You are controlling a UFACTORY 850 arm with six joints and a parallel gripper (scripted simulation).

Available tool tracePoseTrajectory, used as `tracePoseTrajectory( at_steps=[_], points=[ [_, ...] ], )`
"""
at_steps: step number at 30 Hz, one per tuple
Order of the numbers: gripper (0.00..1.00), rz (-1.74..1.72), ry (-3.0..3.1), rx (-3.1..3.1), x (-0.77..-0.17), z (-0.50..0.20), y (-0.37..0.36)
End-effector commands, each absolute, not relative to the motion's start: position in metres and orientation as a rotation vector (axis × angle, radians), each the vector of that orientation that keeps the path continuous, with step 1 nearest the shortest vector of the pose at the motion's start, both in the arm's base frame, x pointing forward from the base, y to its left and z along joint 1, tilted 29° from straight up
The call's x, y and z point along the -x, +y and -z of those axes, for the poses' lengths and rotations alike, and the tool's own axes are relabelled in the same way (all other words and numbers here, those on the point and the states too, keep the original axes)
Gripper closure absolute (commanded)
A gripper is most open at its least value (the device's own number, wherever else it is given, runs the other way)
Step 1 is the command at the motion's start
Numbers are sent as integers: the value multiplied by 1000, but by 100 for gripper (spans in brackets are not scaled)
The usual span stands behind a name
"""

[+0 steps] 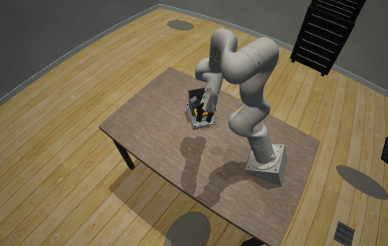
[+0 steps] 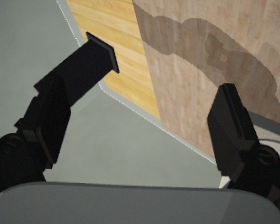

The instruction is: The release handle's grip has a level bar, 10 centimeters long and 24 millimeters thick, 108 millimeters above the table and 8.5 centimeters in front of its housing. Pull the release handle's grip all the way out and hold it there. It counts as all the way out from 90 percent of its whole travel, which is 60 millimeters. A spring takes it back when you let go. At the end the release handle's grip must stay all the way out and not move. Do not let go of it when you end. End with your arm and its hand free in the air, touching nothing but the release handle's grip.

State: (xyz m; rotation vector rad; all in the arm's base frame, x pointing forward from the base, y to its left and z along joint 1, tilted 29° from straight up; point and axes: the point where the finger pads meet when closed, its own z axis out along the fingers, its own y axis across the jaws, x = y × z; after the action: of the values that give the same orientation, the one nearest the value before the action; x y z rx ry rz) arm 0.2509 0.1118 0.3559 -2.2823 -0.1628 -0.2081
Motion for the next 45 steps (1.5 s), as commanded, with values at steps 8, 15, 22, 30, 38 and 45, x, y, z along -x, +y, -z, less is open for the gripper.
tracePoseTrajectory(
  at_steps=[8, 15, 22, 30, 38, 45],
  points=[
    [0, 420, -474, 2470, -289, -326, 76],
    [0, 527, -683, 2565, -312, -316, 52],
    [0, 615, -895, 2638, -334, -310, 29],
    [0, 696, -1139, 2699, -358, -308, 5],
    [0, 767, -1416, 2742, -384, -311, -20],
    [0, 786, -1514, 2750, -393, -313, -28]
  ],
)
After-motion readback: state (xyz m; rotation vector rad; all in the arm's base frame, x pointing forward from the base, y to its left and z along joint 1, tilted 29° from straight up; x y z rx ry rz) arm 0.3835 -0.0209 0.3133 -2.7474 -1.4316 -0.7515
